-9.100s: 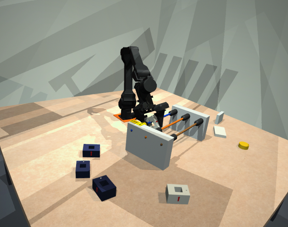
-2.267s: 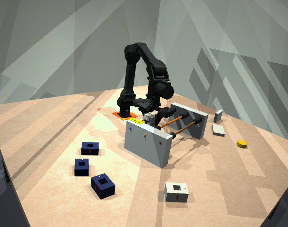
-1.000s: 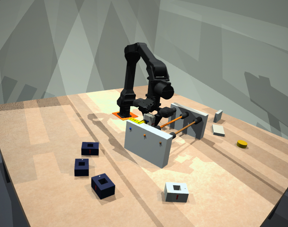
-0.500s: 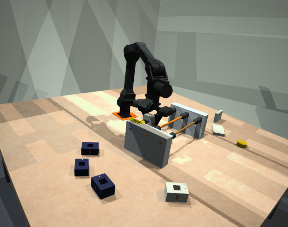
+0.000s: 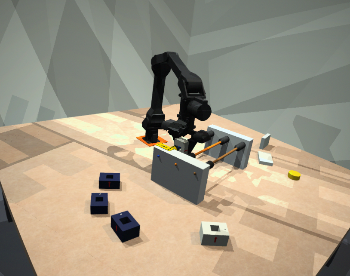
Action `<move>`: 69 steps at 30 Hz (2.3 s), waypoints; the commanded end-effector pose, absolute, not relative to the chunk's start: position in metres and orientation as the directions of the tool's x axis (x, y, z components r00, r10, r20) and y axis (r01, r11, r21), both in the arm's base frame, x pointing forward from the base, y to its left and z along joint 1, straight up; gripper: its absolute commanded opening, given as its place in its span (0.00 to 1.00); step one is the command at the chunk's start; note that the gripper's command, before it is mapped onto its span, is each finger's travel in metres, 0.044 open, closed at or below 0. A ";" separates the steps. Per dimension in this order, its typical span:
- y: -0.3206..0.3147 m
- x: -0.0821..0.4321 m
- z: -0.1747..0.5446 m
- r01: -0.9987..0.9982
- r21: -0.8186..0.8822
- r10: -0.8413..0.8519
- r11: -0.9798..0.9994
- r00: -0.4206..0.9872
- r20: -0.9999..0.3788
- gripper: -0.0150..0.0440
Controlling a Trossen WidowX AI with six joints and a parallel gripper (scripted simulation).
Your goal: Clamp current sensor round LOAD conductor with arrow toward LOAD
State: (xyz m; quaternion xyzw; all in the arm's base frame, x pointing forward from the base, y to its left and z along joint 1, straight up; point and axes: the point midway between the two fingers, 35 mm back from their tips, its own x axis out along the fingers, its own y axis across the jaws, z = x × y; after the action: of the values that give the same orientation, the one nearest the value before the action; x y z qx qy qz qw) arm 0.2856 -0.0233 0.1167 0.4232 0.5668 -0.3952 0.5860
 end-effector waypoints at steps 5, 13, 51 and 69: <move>-0.023 0.286 0.116 0.943 0.046 0.016 0.329 0.043 -0.999 0.30; -0.023 0.286 0.116 0.943 0.046 0.016 0.329 0.043 -0.999 0.65; -0.023 0.286 0.116 0.943 0.046 0.016 0.329 0.043 -0.999 0.88; -0.032 0.260 0.206 0.914 0.256 0.076 0.314 0.245 -0.967 1.00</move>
State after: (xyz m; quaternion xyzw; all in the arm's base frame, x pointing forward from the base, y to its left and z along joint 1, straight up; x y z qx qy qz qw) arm 0.2723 -0.0287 0.1589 0.4529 0.5512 -0.3690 0.5957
